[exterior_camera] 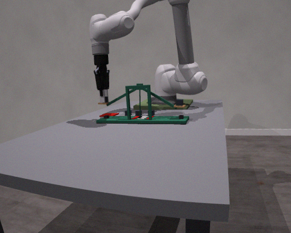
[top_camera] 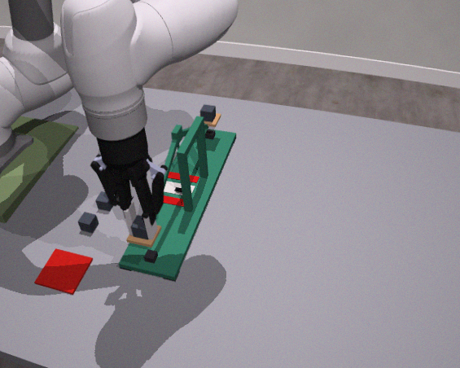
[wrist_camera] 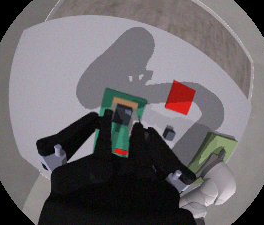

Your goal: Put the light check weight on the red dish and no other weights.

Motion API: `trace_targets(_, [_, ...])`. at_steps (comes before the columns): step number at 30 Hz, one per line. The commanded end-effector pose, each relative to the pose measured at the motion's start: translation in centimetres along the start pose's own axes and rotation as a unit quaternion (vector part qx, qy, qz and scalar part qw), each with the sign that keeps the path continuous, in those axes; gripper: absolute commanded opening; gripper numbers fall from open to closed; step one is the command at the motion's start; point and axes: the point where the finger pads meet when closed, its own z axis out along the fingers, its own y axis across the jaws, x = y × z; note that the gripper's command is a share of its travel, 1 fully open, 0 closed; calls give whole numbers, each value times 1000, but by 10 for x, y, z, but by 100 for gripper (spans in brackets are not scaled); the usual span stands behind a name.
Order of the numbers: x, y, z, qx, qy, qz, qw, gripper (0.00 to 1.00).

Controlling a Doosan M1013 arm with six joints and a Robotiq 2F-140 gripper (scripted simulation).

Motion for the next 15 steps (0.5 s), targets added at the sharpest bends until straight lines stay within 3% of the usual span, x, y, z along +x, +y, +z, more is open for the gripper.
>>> trace_targets(1, [-2, 0, 4, 0, 0, 0, 1000, 24])
trace_targets(15, [-4, 0, 11, 0, 0, 0, 1000, 24])
